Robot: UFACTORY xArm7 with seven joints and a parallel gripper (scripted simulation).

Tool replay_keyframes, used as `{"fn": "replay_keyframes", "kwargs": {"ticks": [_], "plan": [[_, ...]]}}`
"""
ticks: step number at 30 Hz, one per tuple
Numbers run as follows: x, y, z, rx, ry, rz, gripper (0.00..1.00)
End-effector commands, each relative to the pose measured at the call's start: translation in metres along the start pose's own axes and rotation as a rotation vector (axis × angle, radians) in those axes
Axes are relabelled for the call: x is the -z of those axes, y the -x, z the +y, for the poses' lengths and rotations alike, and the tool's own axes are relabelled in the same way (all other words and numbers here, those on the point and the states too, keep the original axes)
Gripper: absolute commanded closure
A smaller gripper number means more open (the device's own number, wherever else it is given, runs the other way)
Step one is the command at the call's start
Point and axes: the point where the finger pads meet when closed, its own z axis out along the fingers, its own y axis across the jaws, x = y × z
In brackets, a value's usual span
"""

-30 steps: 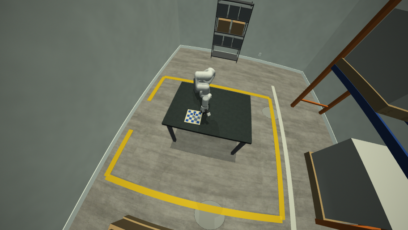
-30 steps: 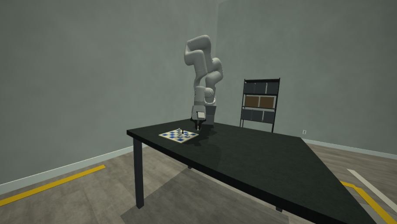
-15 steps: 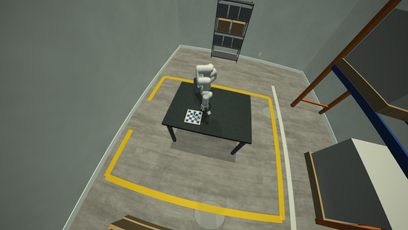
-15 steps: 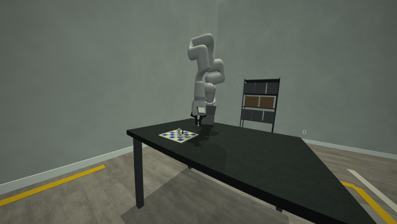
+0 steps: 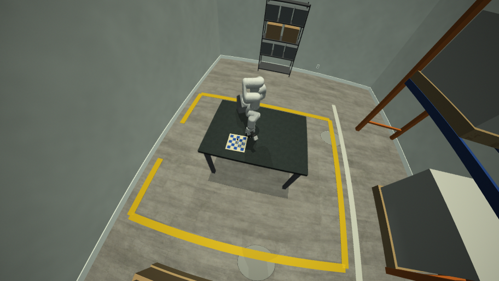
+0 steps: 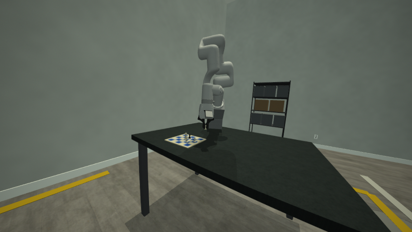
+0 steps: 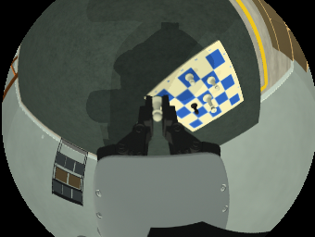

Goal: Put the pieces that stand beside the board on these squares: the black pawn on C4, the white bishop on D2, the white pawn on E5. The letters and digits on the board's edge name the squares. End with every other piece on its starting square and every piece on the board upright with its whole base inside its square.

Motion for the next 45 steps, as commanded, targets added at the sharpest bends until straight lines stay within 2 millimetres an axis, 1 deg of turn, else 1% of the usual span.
{"fn": "replay_keyframes", "kwargs": {"ticks": [1, 2, 3, 4, 6, 20, 29, 35, 44, 45], "plan": [[0.005, 0.041, 0.016, 0.012, 0.006, -0.003, 1.0], [0.006, 0.054, 0.017, 0.016, 0.004, -0.003, 1.0], [0.006, 0.054, 0.017, 0.016, 0.004, -0.003, 1.0], [0.007, 0.063, 0.018, 0.019, 0.002, -0.001, 1.0], [0.008, 0.068, 0.018, 0.02, 0.0, 0.0, 1.0], [0.007, 0.068, 0.018, 0.02, 0.0, 0.0, 1.0], [0.002, 0.068, 0.018, 0.02, 0.0, 0.0, 1.0], [-0.009, 0.068, 0.018, 0.02, 0.0, 0.001, 1.0], [-0.033, 0.068, 0.018, 0.02, 0.0, 0.001, 1.0], [-0.033, 0.068, 0.018, 0.02, 0.0, 0.001, 1.0]]}}
